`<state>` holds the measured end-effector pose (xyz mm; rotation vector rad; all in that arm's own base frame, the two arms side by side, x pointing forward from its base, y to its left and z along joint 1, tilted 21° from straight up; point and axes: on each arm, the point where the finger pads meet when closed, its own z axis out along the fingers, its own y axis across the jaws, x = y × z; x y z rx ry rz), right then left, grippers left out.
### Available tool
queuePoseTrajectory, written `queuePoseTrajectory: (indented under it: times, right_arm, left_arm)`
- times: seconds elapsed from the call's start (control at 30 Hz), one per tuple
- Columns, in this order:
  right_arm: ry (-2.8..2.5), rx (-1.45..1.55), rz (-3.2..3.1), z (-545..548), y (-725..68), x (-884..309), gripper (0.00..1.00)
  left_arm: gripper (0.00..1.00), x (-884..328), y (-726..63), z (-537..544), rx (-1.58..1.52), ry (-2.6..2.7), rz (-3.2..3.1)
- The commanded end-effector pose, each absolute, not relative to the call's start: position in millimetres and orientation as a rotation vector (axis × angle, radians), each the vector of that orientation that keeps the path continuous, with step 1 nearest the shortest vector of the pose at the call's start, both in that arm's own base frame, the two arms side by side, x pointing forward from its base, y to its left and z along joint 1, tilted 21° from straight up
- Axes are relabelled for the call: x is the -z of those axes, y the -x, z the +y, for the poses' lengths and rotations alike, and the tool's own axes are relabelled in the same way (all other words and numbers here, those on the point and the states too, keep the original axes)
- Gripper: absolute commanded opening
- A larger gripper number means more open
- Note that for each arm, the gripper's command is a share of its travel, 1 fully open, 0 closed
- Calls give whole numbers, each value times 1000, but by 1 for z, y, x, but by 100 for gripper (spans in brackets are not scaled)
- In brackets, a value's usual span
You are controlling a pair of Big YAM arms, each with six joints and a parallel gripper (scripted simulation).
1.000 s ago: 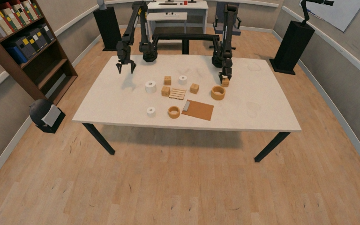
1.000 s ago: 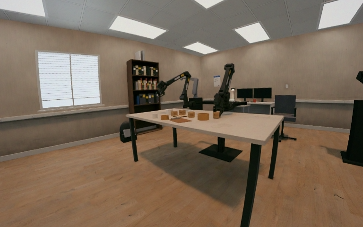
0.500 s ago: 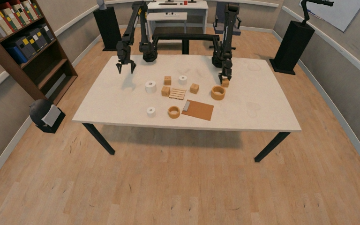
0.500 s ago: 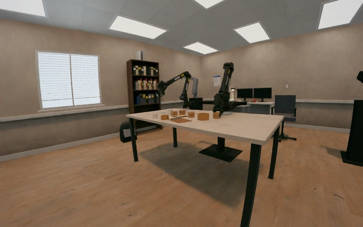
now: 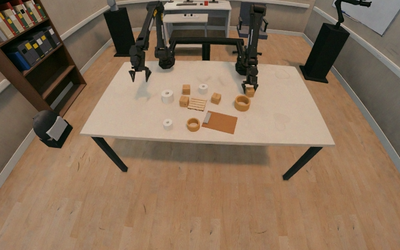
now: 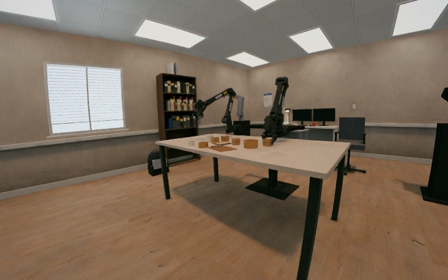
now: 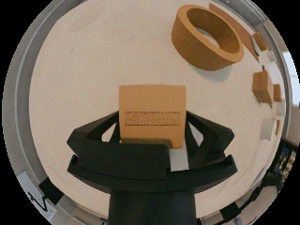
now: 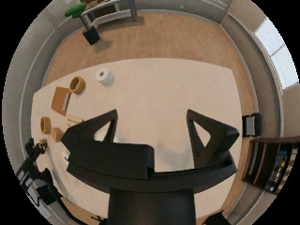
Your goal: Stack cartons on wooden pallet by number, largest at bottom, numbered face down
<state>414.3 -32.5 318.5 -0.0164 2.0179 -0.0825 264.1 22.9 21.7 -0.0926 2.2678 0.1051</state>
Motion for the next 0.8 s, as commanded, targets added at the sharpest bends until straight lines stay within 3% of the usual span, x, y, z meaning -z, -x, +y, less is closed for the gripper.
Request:
queuePoseTrajectory:
  times: [0.0, 0.77]
  right_arm:
    - [37, 90, 1978, -31, -418, -342, 100]
    - [37, 90, 1978, -31, -418, -342, 100]
  left_arm:
    - [84, -19, -260, 24, -106, 94, 2270]
    - [84, -28, -247, 21, -106, 95, 2275]
